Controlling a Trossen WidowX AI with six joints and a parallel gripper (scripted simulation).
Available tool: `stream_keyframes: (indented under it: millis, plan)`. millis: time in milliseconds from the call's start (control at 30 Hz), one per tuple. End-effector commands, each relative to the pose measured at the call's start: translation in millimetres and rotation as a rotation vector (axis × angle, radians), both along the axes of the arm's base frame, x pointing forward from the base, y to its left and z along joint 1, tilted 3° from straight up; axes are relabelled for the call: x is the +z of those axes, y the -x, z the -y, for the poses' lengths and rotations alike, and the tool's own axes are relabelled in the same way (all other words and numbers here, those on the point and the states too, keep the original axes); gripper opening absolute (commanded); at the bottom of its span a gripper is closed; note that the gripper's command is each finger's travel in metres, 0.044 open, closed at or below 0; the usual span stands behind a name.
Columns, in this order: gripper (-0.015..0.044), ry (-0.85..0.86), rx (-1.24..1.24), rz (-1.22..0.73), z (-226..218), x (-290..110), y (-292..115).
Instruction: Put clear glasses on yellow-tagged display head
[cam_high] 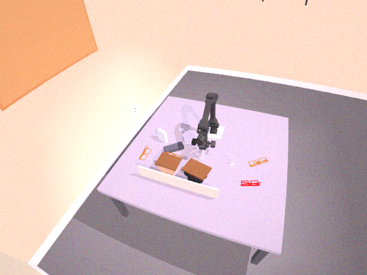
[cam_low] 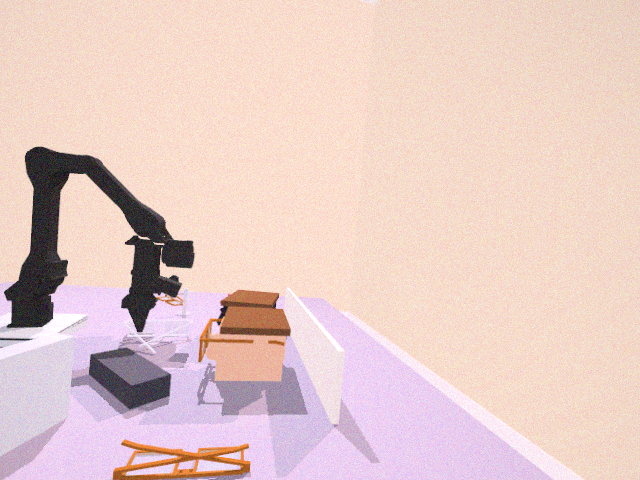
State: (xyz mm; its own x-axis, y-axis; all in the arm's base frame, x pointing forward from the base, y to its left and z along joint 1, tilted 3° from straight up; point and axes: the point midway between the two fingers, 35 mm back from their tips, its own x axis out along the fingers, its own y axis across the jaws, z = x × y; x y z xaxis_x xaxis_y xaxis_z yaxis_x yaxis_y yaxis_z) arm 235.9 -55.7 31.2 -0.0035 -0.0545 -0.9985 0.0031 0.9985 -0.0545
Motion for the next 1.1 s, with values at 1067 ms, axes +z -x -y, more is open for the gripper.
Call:
stream_keyframes:
  millis: [1067]
  plan:
    - [0.0000, -0.003, 0.001, 0.002, -3, 78, -8]
